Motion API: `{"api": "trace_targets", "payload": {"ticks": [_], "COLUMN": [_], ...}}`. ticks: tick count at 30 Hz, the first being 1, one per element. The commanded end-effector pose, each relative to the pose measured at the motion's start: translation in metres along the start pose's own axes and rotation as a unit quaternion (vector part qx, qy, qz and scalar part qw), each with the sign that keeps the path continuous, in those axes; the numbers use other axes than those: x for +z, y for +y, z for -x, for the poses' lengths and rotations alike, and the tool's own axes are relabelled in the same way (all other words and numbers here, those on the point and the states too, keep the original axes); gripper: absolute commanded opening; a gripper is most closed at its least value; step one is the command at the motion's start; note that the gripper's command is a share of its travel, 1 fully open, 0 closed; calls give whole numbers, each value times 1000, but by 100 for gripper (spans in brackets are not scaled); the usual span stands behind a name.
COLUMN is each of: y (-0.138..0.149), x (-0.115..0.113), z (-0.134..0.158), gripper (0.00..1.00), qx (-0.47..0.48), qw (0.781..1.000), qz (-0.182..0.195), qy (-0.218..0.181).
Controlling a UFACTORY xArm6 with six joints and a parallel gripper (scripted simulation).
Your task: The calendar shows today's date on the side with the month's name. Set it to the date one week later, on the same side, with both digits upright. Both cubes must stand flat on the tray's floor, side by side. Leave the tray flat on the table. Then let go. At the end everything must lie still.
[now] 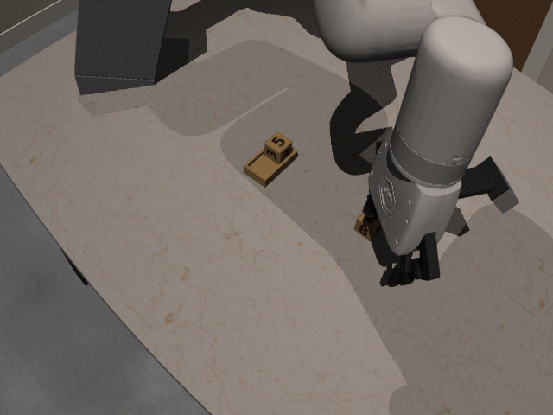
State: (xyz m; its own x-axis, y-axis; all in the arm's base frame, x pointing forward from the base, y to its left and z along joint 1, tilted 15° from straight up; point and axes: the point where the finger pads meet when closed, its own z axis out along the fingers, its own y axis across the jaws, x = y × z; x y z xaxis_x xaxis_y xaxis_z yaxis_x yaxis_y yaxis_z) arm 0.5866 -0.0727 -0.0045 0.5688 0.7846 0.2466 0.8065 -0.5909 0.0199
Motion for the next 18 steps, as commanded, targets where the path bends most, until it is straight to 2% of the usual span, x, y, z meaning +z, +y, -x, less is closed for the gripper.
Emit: {"api": "trace_targets", "payload": {"ticks": [1,9,18], "y": [9,9,9], "x": [-2,2,38], "z": [2,2,1], "gripper": [100,100,100], "qx": [-43,-43,-43], "qw": [999,999,999], "qz": [-1,-1,-1], "qy": [8,8,8]}}
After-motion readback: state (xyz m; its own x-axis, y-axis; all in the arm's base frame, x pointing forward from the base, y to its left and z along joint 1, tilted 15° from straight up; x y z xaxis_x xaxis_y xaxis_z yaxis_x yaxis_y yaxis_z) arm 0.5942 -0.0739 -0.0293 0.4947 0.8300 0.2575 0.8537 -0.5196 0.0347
